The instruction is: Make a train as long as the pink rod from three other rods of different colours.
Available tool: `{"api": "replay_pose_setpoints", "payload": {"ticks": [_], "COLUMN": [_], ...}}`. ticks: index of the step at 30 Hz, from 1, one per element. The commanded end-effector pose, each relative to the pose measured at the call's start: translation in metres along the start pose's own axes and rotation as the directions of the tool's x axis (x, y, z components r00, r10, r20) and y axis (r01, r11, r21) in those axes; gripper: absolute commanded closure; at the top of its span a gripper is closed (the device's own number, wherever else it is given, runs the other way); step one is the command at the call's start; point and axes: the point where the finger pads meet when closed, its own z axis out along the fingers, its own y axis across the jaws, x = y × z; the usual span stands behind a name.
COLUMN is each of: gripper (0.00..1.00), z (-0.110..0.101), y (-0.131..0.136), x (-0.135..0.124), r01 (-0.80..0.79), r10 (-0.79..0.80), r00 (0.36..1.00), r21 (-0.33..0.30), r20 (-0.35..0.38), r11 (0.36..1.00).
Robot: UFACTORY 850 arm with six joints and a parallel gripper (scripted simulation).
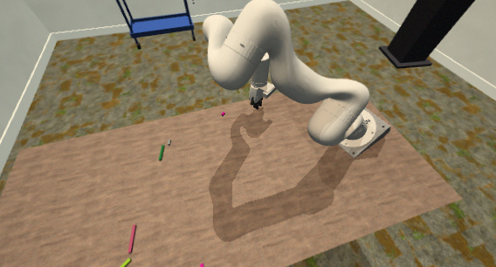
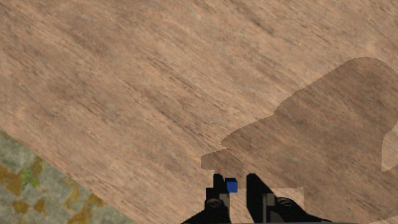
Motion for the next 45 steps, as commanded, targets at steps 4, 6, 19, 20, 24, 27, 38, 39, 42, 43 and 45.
{"api": "replay_pose_setpoints", "payload": {"ticks": [4, 6, 19, 20, 24, 27, 38, 39, 42, 43, 45], "gripper": [0.76, 0.76, 0.76, 0.76, 0.76, 0.76, 0.76, 0.76, 0.76, 0.76, 0.76], "z": [-0.0004, -0.0004, -0.0004, -0.0004, -0.0004, -0.0004, 0.0004, 0.0008, 0.0013, 0.0019, 0.0033], "y": [0.0, 0.0, 0.0, 0.0, 0.0, 0.0, 0.0, 0.0, 0.0, 0.0, 0.0], "x": [-0.0006, -0.0006, -0.0006, -0.0006, -0.0006, -0.0006, -0.0006, -0.0006, -0.0006, -0.0006, -0.0006], "r01": [0.0, 0.0, 0.0, 0.0, 0.0, 0.0, 0.0, 0.0, 0.0, 0.0, 0.0], "r10": [0.0, 0.0, 0.0, 0.0, 0.0, 0.0, 0.0, 0.0, 0.0, 0.0, 0.0], "r00": [1.0, 1.0, 1.0, 1.0, 1.0, 1.0, 1.0, 1.0, 1.0, 1.0, 1.0], "r21": [0.0, 0.0, 0.0, 0.0, 0.0, 0.0, 0.0, 0.0, 0.0, 0.0, 0.0], "r20": [0.001, 0.001, 0.001, 0.001, 0.001, 0.001, 0.001, 0.001, 0.001, 0.001, 0.001], "r11": [1.0, 1.0, 1.0, 1.0, 1.0, 1.0, 1.0, 1.0, 1.0, 1.0, 1.0]}}
